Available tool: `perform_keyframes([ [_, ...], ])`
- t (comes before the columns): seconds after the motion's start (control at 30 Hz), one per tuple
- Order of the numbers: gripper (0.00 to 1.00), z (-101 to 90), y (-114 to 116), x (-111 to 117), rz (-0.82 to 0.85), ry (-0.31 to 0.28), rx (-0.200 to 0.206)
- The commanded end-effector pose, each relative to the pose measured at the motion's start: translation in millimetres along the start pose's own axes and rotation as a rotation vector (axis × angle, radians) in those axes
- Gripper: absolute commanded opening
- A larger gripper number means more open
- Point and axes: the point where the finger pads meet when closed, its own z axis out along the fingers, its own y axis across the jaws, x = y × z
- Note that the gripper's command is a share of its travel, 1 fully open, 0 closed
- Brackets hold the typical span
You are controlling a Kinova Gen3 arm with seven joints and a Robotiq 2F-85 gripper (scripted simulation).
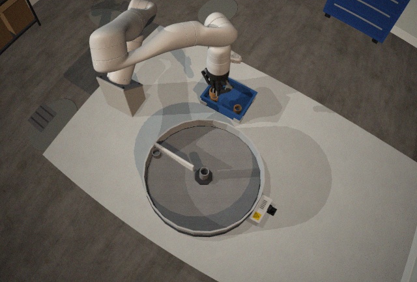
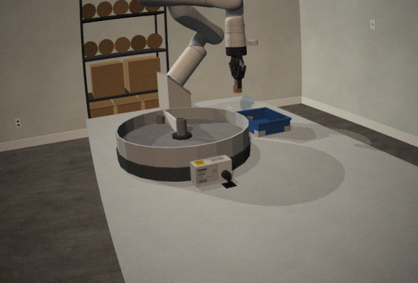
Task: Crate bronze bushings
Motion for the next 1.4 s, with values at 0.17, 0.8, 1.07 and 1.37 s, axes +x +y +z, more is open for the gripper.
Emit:
perform_keyframes([
  [0.17, 0.0, 2.5, -1.1, 4.1, -0.018, -0.013, 0.007],
  [0.8, 0.0, 2.9, 2.7, 62.3, -0.016, -0.012, 0.006],
  [1.07, 0.0, 29.6, 2.2, 62.3, -0.017, -0.013, 0.007],
  [1.37, 0.0, 29.6, 2.2, 62.3, -0.017, -0.013, 0.007],
])
